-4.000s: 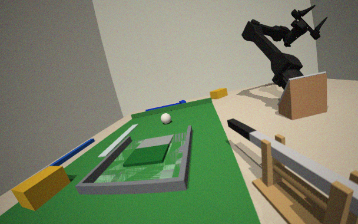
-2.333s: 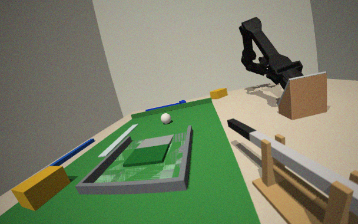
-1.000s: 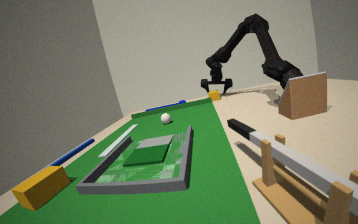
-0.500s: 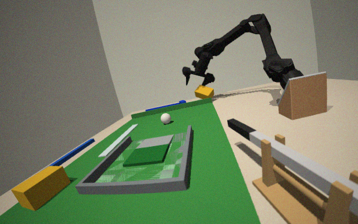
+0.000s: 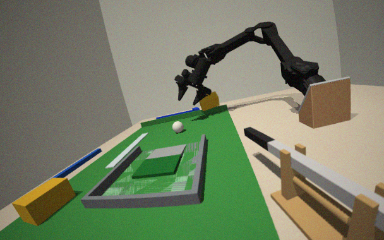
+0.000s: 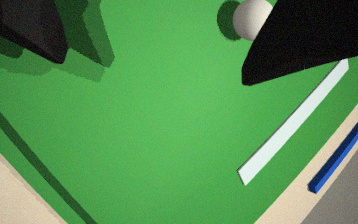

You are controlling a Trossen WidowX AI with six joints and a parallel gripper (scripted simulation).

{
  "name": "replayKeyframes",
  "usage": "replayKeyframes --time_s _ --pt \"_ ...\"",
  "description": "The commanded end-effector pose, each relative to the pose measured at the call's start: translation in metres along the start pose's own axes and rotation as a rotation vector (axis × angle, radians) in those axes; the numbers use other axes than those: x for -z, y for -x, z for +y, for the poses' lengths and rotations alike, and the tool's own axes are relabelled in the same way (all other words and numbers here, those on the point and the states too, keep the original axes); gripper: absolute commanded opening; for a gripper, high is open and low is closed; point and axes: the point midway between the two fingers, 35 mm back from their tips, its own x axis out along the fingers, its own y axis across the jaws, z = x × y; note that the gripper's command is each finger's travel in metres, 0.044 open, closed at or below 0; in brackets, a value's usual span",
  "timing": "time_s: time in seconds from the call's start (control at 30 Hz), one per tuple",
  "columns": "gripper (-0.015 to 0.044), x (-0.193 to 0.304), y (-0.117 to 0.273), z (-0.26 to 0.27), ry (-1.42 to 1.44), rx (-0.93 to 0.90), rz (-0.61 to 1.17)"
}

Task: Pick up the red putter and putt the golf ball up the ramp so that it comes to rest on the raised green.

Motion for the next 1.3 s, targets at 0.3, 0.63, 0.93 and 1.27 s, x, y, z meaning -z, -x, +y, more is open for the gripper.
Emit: replayKeyframes --time_s 0.3,0.63,0.93,1.27 --pt "0.0440 0.146 -0.017 0.176 0.829 -0.318 0.343" --pt "0.0440 0.288 0.032 0.255 1.579 -0.554 0.514" --pt "0.0440 0.406 0.087 0.253 2.307 -0.694 0.655" --pt "0.0440 0.407 0.086 0.248 2.321 -0.695 0.659"
